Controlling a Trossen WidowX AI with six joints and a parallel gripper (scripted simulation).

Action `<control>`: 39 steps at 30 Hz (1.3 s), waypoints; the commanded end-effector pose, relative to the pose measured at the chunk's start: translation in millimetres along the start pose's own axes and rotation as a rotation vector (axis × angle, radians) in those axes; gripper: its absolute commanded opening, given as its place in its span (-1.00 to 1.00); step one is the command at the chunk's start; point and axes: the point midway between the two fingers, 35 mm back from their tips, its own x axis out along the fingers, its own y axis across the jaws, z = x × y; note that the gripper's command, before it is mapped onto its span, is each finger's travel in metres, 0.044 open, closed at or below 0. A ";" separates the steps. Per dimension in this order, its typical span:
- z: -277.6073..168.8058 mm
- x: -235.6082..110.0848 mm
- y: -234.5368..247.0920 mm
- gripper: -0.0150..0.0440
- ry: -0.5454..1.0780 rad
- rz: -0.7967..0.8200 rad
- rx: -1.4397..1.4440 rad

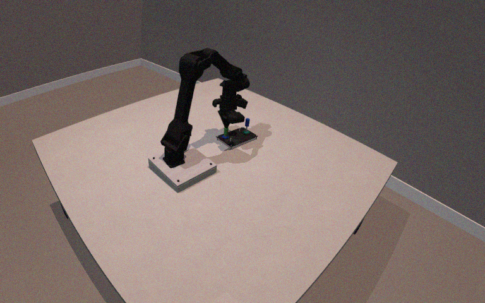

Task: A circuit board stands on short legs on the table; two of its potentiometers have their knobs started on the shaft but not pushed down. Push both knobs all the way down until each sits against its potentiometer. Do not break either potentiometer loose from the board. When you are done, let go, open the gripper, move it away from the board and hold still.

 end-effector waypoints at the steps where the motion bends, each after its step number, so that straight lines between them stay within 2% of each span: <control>1: 1.6 7.0 -0.4 -0.49 0.002 -0.007 -0.003; 11: 1.7 5.2 -0.3 -0.49 0.002 -0.007 -0.003; 28: 1.8 -20.2 -0.1 -0.49 0.002 -0.007 -0.003; 36: 0.6 -14.7 0.2 0.22 0.009 -0.004 -0.003; 39: 7.3 -18.1 -7.6 -0.05 -0.016 -0.006 0.017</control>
